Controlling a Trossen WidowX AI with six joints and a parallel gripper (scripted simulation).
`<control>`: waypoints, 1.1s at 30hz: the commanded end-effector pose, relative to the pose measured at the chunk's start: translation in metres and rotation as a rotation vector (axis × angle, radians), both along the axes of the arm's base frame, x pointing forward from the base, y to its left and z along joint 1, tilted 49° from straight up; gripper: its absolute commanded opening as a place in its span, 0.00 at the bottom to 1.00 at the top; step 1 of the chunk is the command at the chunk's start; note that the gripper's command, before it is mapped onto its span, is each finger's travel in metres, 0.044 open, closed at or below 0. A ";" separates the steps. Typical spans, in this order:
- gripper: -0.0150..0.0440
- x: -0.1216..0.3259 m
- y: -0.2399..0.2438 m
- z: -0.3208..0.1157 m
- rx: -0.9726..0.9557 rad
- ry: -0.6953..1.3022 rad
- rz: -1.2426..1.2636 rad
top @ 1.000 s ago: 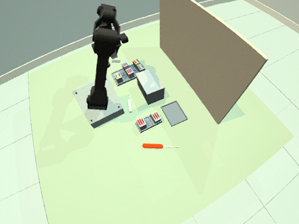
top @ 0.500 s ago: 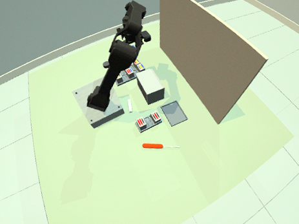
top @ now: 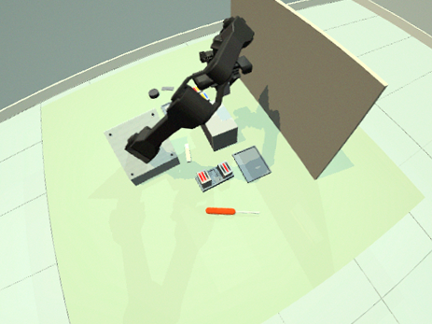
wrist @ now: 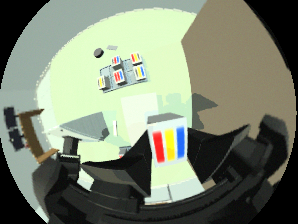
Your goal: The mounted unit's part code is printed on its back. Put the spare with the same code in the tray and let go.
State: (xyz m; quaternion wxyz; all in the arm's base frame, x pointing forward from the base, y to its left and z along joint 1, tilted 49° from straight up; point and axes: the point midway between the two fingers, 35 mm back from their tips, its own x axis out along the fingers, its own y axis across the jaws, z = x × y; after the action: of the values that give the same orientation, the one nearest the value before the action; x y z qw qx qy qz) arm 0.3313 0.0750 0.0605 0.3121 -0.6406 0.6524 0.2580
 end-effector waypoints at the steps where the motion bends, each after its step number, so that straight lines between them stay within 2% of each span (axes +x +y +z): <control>1: 0.25 0.009 -0.026 0.025 -0.011 -0.008 0.000; 10: 0.25 0.012 -0.088 0.079 -0.052 -0.016 -0.012; 20: 0.25 -0.005 -0.152 0.135 -0.114 -0.003 -0.032; 33: 0.25 -0.005 -0.160 0.134 -0.116 -0.002 -0.034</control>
State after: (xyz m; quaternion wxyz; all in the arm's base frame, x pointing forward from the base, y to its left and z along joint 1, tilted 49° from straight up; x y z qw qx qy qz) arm 0.3262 -0.0816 0.1959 0.2819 -0.6461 0.6764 0.2136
